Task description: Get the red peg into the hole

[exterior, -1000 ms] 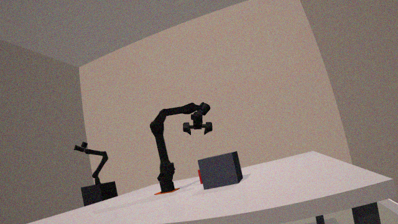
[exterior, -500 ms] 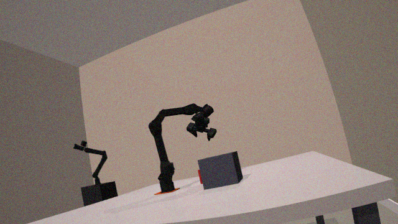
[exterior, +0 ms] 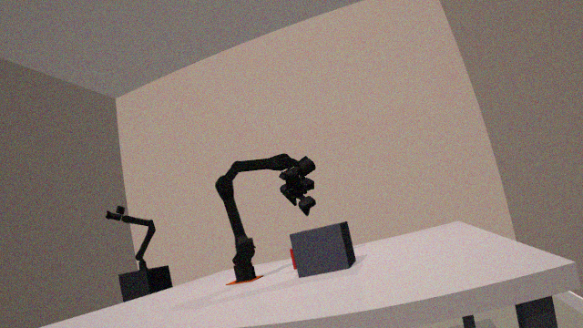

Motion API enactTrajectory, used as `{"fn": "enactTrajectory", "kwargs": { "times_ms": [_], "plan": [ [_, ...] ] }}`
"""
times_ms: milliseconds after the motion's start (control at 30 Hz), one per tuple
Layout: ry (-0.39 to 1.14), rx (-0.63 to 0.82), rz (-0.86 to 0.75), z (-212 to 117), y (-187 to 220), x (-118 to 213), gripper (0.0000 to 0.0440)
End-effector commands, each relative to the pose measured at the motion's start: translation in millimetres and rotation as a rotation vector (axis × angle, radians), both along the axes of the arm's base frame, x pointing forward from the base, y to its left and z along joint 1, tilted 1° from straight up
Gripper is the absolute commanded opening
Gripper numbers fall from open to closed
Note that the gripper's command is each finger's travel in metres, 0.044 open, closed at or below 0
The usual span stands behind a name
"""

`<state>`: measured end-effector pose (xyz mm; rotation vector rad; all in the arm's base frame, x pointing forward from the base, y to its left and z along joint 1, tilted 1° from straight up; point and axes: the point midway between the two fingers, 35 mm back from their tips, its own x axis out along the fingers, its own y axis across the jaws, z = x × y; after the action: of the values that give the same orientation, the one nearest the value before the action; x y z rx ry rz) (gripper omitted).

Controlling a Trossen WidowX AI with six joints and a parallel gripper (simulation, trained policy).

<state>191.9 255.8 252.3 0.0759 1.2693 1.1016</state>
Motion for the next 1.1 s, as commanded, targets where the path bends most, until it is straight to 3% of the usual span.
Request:
{"fn": "enactTrajectory", "kwargs": {
  "times_ms": [0, 533, 1067],
  "plan": [
    [0.063, -0.044, -0.095, -7, -11, 2, 0.0440],
    [0.362, -0.231, -0.527, -42, -58, 2, 0.0440],
    [0.646, -0.427, -0.964, -76, -101, -17, 0.0440]
  ]
}}
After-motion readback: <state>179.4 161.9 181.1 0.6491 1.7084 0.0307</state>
